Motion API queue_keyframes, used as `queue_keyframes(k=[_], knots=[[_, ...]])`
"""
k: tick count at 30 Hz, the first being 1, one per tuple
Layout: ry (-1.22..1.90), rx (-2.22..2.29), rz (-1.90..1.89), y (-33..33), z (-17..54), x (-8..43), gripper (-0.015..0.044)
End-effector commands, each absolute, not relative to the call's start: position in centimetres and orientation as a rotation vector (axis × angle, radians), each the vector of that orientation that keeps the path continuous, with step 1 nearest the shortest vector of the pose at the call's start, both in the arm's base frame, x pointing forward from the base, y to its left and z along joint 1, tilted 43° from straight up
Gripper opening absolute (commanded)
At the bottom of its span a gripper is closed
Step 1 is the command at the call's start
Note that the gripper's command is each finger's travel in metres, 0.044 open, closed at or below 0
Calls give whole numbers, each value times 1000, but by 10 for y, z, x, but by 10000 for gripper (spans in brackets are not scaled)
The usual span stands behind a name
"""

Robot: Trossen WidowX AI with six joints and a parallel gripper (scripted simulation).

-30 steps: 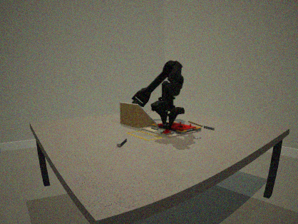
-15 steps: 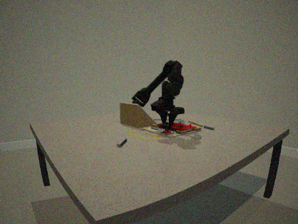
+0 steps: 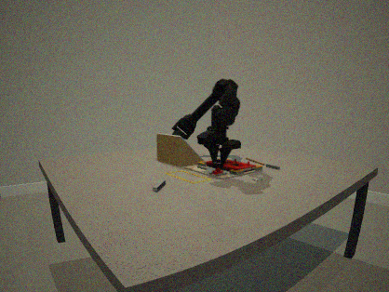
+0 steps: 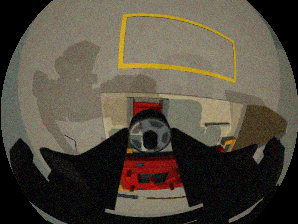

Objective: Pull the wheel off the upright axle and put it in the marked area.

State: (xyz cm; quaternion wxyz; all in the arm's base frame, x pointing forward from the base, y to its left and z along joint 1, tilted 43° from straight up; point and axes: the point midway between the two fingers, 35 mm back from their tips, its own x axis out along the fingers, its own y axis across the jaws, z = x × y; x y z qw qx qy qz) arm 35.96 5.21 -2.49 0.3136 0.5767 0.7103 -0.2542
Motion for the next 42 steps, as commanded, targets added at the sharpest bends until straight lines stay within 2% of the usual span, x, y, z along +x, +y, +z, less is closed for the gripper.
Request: queue_keyframes(k=[1,42], knots=[[1860,1532,-673,45,-19,361,0],[1859,1535,-675,35,-9,363,0]])
